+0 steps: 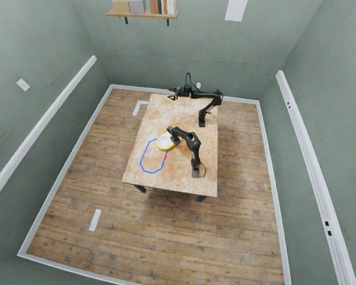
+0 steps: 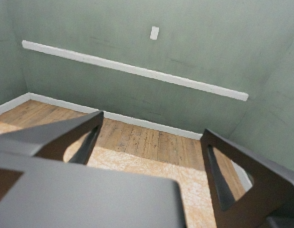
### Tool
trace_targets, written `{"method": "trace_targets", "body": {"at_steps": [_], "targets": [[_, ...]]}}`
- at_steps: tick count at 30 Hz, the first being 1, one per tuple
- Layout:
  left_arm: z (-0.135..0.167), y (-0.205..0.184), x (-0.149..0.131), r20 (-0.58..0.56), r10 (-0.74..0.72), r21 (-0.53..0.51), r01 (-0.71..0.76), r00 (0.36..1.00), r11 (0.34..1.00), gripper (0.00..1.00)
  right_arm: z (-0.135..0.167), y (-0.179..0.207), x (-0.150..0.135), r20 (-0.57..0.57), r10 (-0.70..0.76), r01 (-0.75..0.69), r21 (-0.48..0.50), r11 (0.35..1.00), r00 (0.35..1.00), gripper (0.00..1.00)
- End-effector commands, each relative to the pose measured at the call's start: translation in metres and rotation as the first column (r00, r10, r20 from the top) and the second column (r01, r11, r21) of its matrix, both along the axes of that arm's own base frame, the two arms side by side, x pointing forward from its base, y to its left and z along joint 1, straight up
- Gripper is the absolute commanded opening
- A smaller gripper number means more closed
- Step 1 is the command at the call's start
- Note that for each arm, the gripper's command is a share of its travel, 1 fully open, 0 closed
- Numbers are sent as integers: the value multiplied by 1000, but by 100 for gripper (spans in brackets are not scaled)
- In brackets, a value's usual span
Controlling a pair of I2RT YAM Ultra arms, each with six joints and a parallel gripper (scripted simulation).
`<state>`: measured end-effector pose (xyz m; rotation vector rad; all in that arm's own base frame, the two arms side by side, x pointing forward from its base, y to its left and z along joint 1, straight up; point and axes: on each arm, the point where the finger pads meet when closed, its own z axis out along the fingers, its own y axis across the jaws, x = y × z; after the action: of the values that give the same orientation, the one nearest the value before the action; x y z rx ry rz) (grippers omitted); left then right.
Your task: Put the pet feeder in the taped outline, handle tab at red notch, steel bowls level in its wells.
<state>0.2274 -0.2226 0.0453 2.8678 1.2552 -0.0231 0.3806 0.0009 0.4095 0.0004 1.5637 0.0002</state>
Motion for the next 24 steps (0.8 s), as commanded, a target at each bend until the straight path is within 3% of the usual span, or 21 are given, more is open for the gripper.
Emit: {"method": "trace_targets", "body": {"at_steps": [1,13,24], "targets": [[3,21,5,2,87,20,-87,996,996,16,20,3,-1,47,6,-6,-7,1000,999,100],[3,44,15,-1,168,23,-168,986,986,16,20,3,-1,47,6,-6,-7,1000,999,100],[8,55,50,21,257,0,-257,966,966,16,20,3,-1,47,6,-6,-7,1000,999,100]]}}
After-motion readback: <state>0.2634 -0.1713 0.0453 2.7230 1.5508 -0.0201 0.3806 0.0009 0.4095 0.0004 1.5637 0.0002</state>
